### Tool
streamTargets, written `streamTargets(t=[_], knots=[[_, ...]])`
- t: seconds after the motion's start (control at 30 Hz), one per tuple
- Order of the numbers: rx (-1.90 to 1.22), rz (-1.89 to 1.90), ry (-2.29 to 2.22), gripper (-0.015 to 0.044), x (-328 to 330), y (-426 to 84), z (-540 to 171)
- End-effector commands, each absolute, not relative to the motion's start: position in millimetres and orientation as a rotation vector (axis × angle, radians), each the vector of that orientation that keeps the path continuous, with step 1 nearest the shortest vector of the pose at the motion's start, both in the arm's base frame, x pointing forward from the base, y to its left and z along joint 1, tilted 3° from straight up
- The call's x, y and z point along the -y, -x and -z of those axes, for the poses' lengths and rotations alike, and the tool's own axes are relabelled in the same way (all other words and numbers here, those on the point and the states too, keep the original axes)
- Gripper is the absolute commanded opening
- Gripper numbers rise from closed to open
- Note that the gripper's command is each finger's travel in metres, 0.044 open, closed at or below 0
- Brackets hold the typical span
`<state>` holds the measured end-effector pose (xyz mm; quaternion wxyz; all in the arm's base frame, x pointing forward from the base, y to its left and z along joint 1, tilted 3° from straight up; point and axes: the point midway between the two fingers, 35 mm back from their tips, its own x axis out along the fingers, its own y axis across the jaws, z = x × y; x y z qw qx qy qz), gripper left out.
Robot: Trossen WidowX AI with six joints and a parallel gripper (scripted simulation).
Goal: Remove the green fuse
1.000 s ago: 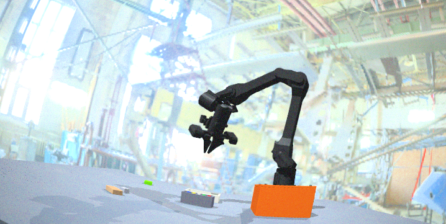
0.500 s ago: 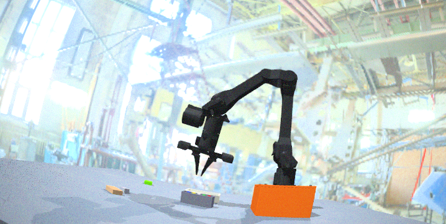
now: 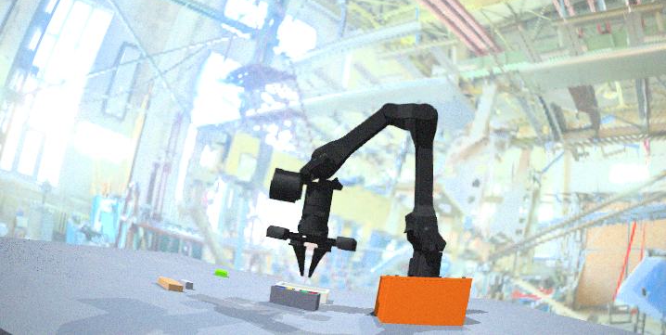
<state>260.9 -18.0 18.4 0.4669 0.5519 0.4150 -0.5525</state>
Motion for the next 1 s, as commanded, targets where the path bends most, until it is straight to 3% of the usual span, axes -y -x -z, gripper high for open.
streamTargets(t=[0.0,0.97], knots=[[-1.021,1.361,-1.36,0.0061,17.0,-260.8,-14.3],[-1.021,1.361,-1.36,0.0061,17.6,-261.0,12.7]])
